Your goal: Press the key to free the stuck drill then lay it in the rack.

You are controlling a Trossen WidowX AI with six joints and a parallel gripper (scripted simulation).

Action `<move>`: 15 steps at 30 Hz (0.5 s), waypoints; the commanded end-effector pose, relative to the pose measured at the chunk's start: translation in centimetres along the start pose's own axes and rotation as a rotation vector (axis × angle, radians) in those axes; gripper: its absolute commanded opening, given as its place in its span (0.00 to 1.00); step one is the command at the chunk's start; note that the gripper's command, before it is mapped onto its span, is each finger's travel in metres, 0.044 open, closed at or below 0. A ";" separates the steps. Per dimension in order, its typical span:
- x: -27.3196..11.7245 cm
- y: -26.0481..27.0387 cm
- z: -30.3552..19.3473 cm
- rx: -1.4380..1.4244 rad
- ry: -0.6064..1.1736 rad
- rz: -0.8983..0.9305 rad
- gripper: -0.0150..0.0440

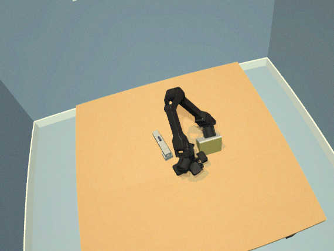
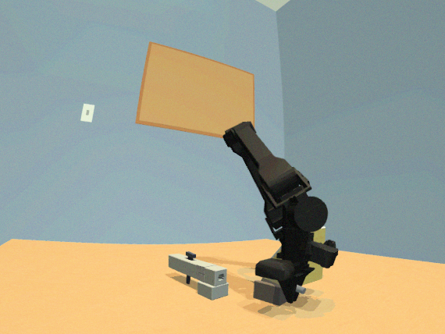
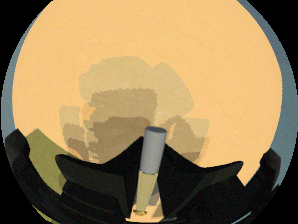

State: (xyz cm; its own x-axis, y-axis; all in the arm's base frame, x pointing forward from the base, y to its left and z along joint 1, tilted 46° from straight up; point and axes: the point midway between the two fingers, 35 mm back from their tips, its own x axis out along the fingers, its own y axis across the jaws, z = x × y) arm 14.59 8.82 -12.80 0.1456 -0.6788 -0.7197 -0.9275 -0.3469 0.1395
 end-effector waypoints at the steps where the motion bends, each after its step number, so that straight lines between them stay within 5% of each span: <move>1: 0.5 0.3 -0.5 -0.002 0.015 0.010 0.25; 15: 0.5 0.3 -0.6 -0.002 0.015 0.010 0.25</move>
State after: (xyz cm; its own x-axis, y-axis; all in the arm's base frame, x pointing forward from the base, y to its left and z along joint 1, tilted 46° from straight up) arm 14.59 8.81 -12.81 0.1448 -0.6766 -0.7220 -0.9275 -0.3469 0.1390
